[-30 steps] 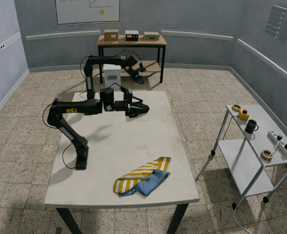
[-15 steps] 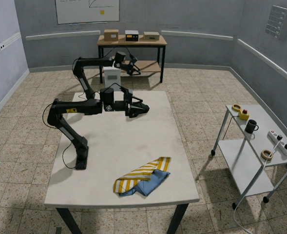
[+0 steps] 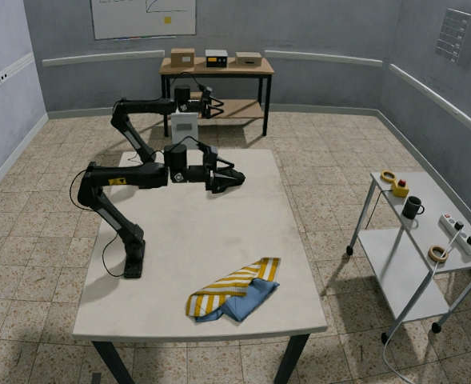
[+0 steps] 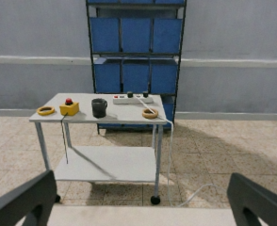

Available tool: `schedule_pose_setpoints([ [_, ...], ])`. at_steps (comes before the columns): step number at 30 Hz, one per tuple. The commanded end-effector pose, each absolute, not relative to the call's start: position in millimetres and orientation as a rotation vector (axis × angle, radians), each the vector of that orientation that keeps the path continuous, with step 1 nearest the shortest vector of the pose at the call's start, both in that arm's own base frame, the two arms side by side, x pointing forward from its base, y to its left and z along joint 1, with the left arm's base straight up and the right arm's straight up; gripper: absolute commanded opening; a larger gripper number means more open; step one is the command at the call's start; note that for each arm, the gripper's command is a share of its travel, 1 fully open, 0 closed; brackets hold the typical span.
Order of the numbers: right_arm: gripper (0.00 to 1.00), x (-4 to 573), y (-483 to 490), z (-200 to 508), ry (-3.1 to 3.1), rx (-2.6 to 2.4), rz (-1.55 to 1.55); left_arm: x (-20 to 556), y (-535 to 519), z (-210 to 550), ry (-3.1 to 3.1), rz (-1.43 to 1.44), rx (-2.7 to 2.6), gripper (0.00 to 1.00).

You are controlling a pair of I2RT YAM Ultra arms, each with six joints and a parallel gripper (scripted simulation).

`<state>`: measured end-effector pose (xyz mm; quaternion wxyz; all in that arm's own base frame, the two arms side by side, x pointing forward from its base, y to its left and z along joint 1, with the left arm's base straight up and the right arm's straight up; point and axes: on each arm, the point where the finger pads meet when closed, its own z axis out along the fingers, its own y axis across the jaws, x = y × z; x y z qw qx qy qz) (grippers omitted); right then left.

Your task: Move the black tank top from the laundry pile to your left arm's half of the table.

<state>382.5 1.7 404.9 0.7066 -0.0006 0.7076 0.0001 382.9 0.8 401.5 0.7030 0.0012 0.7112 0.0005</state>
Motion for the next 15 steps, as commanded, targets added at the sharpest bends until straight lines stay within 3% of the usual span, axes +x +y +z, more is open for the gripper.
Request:
schedule_pose_setpoints([
  [1,0.92,373,-3,442,1.477,0.006,-0.012,373,0,432,1.506,-0.013,-0.002,0.92],
  [15,0.92,373,-3,442,1.478,0.006,-0.012,382,3,412,1.572,-0.003,-0.013,0.92],
])
